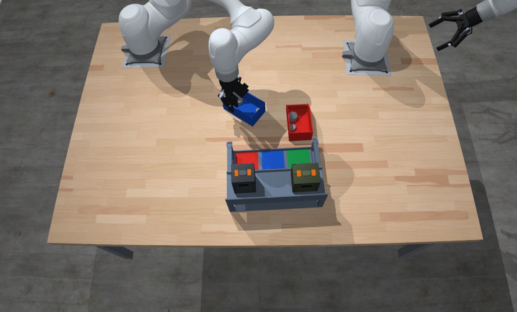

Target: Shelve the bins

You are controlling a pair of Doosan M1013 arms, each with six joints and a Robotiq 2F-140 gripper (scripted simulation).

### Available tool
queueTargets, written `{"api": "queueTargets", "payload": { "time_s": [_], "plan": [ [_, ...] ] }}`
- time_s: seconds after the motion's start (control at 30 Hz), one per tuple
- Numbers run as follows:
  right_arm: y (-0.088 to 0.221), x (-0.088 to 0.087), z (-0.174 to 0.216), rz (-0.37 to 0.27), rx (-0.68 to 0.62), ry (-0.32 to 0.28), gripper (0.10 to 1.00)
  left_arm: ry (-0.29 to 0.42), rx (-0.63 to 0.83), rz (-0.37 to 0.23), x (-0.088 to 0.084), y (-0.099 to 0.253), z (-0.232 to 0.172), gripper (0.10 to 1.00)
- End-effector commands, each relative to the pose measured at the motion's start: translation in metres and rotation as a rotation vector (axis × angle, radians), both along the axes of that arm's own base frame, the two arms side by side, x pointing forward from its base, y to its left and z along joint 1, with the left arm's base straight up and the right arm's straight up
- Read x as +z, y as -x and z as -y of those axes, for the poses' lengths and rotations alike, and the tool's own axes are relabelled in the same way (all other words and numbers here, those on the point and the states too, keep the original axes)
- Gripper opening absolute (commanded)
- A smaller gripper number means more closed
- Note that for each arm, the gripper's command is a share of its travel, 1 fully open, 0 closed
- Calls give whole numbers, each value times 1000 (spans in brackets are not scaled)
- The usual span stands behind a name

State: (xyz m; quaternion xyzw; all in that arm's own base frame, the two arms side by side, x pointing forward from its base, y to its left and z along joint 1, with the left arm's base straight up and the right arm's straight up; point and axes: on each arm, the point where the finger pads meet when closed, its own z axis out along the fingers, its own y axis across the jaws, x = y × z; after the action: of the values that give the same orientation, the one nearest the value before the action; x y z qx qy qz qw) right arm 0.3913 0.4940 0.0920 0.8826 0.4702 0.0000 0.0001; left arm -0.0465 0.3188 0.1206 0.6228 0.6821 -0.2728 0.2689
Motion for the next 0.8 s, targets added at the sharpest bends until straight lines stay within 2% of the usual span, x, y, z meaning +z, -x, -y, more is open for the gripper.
{"api": "queueTargets", "payload": {
  "time_s": [0.0,0.77],
  "plan": [
    [0,-3,0,1,0,-1,237,-1,0,0,0,0,0,1000],
    [0,-16,0,1,0,-1,237,-1,0,0,0,0,0,1000]
  ]
}}
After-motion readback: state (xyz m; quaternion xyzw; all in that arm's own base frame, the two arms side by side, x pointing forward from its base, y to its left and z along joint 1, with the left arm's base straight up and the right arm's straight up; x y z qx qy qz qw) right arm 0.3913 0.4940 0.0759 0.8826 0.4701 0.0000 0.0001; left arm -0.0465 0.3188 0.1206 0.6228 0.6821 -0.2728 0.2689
